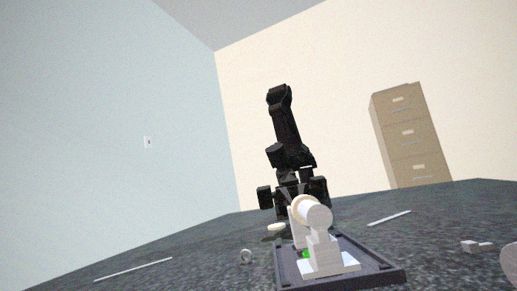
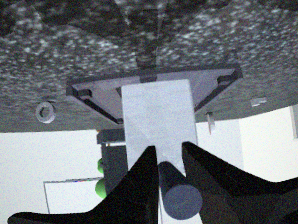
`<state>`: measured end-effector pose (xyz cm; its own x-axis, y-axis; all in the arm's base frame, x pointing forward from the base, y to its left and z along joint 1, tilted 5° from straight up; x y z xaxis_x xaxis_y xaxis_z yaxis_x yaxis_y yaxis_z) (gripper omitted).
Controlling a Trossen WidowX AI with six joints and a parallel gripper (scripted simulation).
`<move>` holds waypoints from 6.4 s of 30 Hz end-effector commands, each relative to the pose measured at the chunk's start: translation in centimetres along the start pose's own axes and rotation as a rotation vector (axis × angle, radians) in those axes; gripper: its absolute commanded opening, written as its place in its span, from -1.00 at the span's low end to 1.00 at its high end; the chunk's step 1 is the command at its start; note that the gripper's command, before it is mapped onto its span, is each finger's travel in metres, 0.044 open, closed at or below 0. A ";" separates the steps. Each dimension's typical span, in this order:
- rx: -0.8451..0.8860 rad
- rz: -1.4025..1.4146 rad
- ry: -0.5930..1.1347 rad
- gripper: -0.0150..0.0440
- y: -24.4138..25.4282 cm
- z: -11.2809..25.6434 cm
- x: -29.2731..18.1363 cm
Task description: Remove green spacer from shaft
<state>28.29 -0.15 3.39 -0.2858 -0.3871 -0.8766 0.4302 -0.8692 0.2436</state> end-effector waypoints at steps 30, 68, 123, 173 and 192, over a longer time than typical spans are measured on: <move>-0.001 -0.002 0.001 -0.49 0.0 -0.4 -0.2; 0.000 -0.002 0.001 -0.49 0.2 -1.2 -0.7; 0.000 -0.002 0.003 -0.49 0.4 -2.6 -1.5; 0.000 -0.002 0.004 -0.49 0.6 -3.9 -2.3; 0.000 -0.001 0.001 -0.31 0.6 -3.9 -2.2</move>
<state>32.53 1.37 3.89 -0.2851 -0.3860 -0.8773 0.4297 -0.8697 0.2430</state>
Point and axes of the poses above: the point midway between the two fingers, 35 mm back from their tips, its own z axis back along the fingers, its own y axis across the jaws, x = y × z, the point moved 7 cm from there along z, back along the fingers, and after that the axes turned 15 degrees about z, right-handed, at the moved point
